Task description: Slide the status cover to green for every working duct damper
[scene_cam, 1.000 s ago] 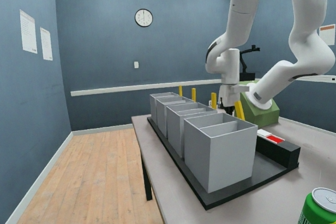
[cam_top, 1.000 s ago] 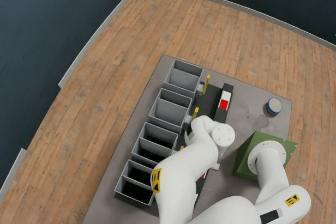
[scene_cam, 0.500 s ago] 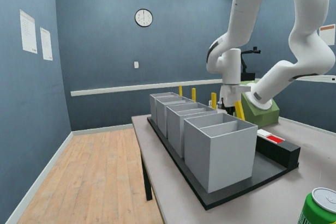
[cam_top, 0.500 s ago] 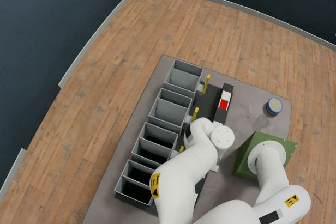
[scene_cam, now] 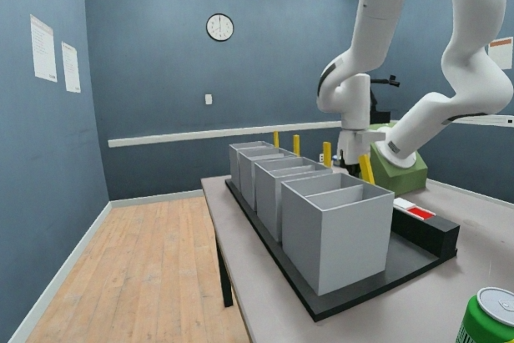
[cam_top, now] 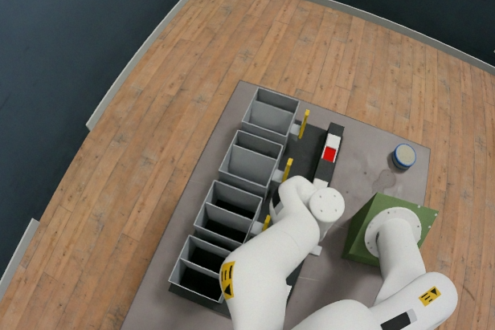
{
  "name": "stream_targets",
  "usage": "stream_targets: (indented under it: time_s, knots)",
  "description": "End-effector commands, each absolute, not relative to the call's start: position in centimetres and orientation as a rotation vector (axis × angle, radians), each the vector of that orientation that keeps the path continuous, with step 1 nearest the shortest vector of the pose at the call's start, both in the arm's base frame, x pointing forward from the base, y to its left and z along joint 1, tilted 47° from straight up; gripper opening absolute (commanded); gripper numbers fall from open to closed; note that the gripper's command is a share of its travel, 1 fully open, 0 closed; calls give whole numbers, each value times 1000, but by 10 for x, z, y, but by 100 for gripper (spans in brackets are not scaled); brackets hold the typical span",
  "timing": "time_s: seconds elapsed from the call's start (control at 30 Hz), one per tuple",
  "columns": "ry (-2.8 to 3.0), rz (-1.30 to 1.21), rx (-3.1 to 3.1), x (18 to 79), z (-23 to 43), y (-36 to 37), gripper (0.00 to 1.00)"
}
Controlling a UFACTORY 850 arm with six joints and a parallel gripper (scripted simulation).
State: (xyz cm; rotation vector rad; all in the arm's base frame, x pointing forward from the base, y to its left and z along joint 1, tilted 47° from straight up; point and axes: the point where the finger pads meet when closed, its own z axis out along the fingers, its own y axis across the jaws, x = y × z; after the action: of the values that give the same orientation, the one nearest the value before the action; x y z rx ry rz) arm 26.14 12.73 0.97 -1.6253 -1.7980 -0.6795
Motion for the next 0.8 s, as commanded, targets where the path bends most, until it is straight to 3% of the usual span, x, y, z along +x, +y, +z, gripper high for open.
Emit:
stream_targets:
  time_s: [0.0, 0.77]
  knots:
    - [-1798, -681, -1626, 262, 12, 129, 0]
    - [-1798, -681, -1626, 262, 16, 133, 0]
